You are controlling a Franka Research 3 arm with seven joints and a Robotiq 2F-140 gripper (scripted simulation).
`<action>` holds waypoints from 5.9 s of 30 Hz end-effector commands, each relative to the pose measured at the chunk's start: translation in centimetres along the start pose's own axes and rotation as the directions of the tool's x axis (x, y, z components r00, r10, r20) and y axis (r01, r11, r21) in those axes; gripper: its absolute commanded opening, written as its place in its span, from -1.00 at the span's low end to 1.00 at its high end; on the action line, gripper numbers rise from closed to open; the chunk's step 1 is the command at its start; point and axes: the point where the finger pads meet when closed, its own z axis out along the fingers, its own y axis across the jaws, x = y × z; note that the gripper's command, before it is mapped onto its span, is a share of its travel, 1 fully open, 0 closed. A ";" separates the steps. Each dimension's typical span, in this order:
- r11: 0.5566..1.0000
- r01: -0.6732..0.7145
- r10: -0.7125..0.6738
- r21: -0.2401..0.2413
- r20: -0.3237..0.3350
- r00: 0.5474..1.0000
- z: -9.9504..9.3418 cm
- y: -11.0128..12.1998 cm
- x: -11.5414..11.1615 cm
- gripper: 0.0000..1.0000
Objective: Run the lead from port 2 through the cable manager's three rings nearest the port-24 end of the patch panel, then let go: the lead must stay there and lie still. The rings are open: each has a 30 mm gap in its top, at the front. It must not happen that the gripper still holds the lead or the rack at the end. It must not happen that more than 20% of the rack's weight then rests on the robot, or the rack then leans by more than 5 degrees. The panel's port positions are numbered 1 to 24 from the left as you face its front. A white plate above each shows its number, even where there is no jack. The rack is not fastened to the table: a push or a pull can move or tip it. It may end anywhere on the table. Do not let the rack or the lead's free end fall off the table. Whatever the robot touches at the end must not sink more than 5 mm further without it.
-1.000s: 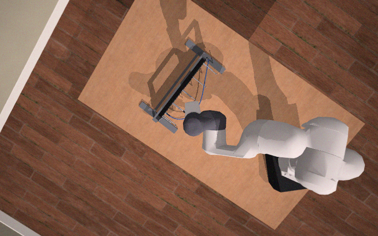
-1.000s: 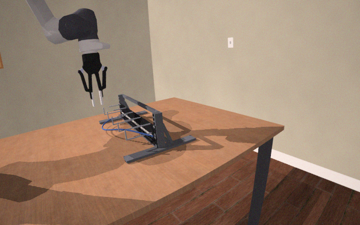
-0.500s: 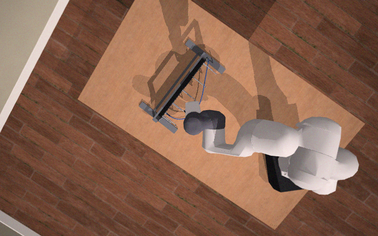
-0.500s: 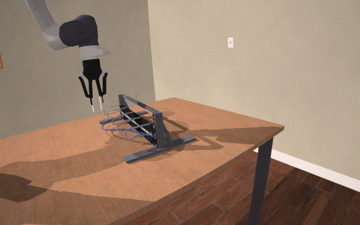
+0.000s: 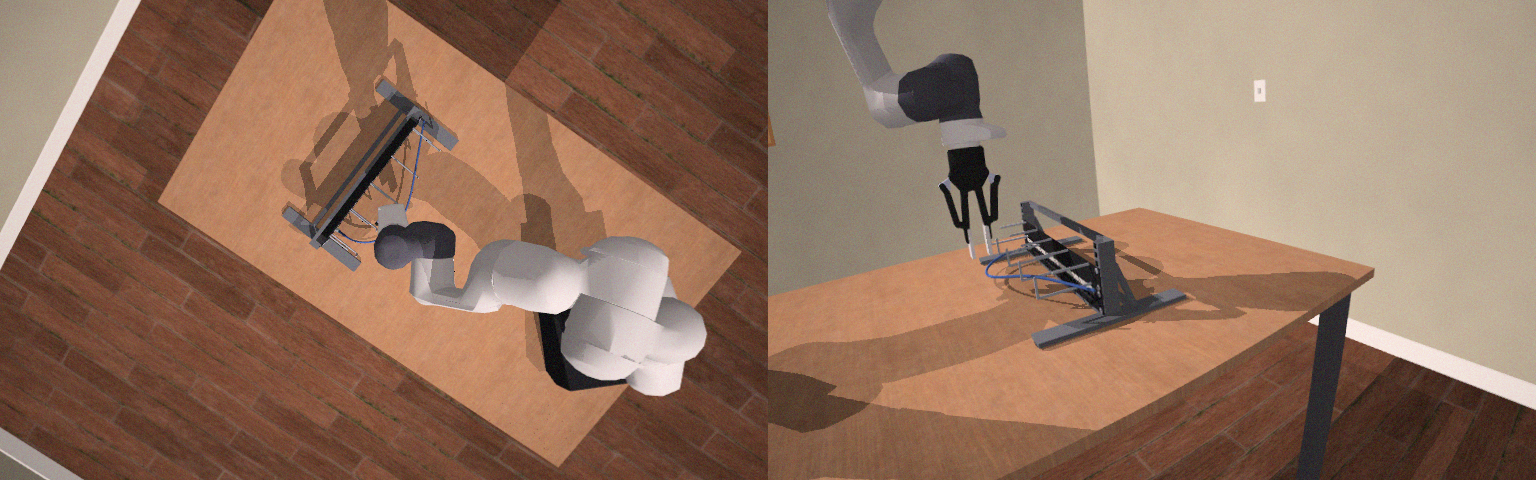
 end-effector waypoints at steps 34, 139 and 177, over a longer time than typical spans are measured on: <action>1.000 0.001 -0.001 0.012 0.012 1.000 3.9 -0.5 -0.4 -0.60; 1.000 0.001 -0.001 0.012 0.012 1.000 3.9 -0.5 -0.5 -0.60; 1.000 0.001 -0.001 0.012 0.012 1.000 3.9 -0.5 -0.4 -0.60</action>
